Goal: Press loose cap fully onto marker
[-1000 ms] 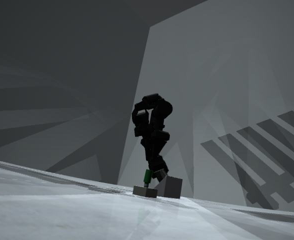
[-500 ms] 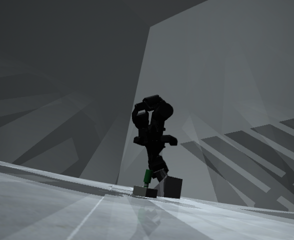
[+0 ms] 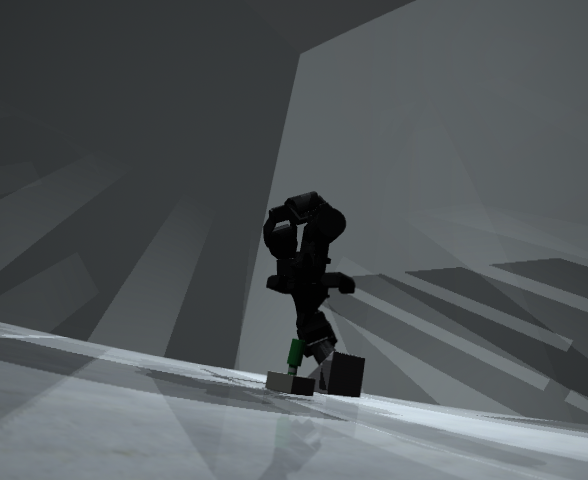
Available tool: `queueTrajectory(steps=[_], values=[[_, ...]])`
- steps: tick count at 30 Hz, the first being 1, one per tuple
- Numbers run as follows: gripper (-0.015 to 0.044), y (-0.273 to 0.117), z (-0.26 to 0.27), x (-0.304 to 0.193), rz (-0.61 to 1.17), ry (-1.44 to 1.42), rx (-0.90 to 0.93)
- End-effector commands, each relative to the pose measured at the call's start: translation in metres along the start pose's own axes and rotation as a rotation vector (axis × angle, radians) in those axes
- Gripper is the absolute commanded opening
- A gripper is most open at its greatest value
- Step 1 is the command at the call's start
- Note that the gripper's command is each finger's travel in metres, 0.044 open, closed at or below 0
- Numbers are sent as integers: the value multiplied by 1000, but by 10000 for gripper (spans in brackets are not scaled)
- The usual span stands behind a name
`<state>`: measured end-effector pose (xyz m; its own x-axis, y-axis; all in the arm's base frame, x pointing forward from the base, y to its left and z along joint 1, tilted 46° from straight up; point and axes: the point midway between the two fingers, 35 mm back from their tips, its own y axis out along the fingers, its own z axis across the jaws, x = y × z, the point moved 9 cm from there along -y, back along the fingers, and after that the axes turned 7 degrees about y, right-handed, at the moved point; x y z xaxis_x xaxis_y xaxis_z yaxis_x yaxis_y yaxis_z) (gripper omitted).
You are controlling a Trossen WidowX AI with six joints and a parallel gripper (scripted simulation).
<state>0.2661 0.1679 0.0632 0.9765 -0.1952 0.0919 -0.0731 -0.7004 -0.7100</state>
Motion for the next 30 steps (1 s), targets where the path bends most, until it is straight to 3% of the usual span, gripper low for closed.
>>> queueTrajectory(steps=[1, 21, 30], values=[[0, 6, -1, 0, 0, -4, -5], [0, 36, -1, 0, 0, -3, -6], [0, 11, 2, 2, -4, -2, 2]])
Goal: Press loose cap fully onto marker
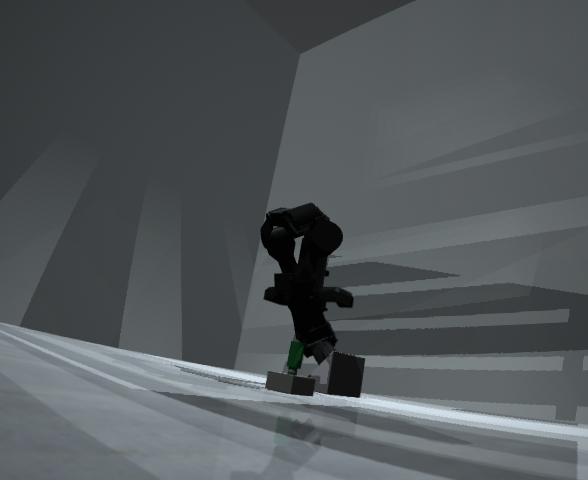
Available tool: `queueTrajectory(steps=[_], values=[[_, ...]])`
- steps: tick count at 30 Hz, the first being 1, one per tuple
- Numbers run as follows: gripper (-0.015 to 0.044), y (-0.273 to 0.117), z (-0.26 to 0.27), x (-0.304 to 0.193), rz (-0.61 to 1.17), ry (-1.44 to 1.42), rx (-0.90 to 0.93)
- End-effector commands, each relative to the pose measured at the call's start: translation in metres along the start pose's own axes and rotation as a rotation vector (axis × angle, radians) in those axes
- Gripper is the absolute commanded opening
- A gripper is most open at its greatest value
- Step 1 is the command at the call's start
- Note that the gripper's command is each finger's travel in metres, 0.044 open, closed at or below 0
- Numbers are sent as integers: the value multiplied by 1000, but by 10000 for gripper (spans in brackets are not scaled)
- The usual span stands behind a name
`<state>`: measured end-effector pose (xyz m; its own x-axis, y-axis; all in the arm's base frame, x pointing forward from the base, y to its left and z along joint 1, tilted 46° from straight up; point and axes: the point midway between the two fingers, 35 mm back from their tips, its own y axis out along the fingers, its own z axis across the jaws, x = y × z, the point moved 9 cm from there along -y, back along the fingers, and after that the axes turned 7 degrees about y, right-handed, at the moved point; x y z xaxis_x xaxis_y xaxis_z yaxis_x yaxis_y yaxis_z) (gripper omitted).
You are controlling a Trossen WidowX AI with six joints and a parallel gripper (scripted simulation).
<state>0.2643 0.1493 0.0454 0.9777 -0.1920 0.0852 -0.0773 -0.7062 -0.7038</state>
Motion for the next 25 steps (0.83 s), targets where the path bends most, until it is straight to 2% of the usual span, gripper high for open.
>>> queueTrajectory(steps=[1, 5, 9, 25], values=[[0, -28, 3, 2, -6, 4, 11], [0, -77, 1, 0, -5, 3, 11], [0, -86, 1, -1, -4, 3, 11], [420, -86, 1, -1, -4, 3, 11]])
